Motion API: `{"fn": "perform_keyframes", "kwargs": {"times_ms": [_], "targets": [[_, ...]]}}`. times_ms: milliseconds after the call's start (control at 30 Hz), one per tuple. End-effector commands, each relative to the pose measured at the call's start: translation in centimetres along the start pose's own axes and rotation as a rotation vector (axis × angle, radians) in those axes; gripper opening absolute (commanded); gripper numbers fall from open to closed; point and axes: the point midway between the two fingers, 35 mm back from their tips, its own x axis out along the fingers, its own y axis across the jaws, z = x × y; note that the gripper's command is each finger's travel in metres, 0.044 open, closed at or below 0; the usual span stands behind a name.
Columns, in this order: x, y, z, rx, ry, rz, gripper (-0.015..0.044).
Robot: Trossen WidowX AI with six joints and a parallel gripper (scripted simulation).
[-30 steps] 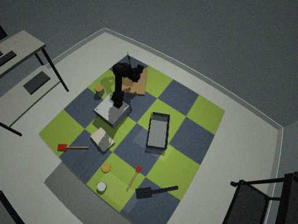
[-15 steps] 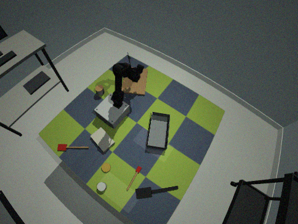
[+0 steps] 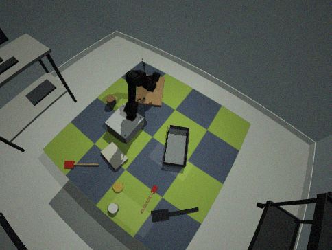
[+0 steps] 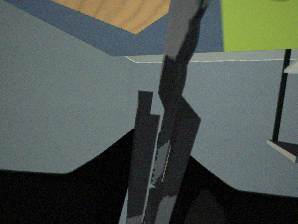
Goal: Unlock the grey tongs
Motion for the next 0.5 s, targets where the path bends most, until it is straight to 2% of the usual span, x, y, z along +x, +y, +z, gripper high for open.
{"fn": "perform_keyframes", "kwargs": {"times_ms": [0, 467], "targets": [[0.1, 0.0, -0.1, 0.003, 0.001, -0.004, -0.015], [2.9, 1.8, 0.6, 0.075, -0.197, 0.017, -0.015]]}}
